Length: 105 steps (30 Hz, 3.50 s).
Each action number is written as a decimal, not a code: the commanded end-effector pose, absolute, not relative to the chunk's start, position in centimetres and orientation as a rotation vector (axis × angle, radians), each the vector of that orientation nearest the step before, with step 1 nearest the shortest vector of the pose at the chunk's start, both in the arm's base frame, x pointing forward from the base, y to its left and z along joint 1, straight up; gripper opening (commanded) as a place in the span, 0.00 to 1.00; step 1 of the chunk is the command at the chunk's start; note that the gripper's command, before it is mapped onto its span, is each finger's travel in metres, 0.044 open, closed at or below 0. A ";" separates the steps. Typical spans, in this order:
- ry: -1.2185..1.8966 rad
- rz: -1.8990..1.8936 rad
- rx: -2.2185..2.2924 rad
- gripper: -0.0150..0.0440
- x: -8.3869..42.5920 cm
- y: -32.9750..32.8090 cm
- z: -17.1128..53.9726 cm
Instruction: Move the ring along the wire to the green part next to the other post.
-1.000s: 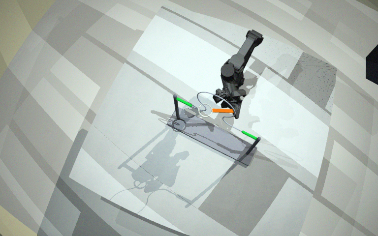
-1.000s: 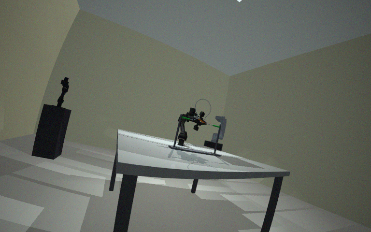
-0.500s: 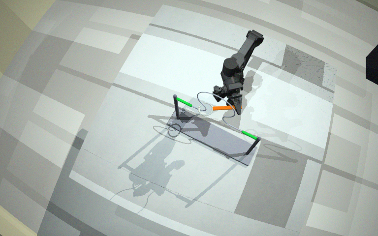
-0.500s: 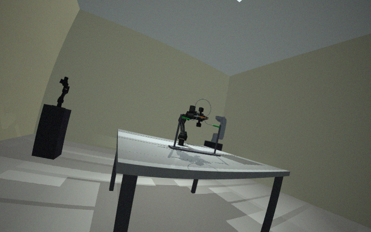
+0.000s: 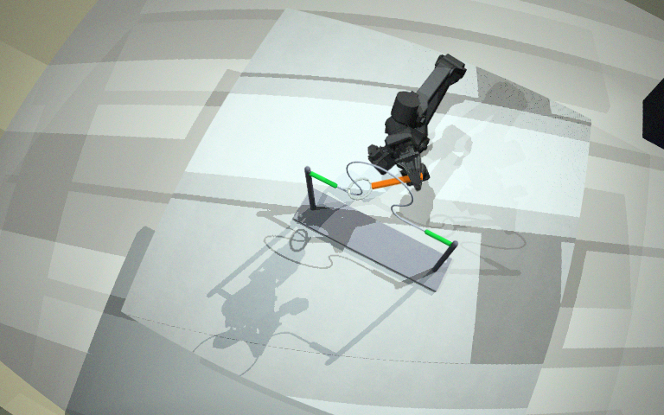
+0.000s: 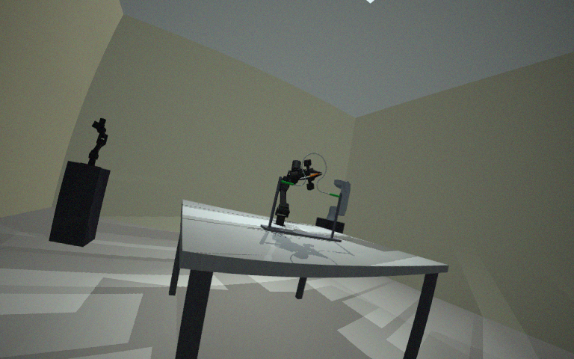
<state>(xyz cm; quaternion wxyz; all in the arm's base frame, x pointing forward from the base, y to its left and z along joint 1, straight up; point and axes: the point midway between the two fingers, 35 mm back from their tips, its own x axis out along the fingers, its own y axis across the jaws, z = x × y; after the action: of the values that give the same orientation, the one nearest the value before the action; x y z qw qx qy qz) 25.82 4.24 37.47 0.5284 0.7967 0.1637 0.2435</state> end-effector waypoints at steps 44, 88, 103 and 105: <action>0.390 0.486 1.908 0.00 26.4 1.9 41.6; 0.500 0.278 1.409 0.00 26.4 2.4 39.6; 0.526 0.210 1.236 0.00 26.4 2.2 38.9; 0.530 0.201 1.213 0.00 26.4 2.2 38.8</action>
<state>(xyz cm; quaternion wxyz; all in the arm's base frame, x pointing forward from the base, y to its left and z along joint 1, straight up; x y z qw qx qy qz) 26.46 2.26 38.76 0.7714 0.5797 0.2431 0.0991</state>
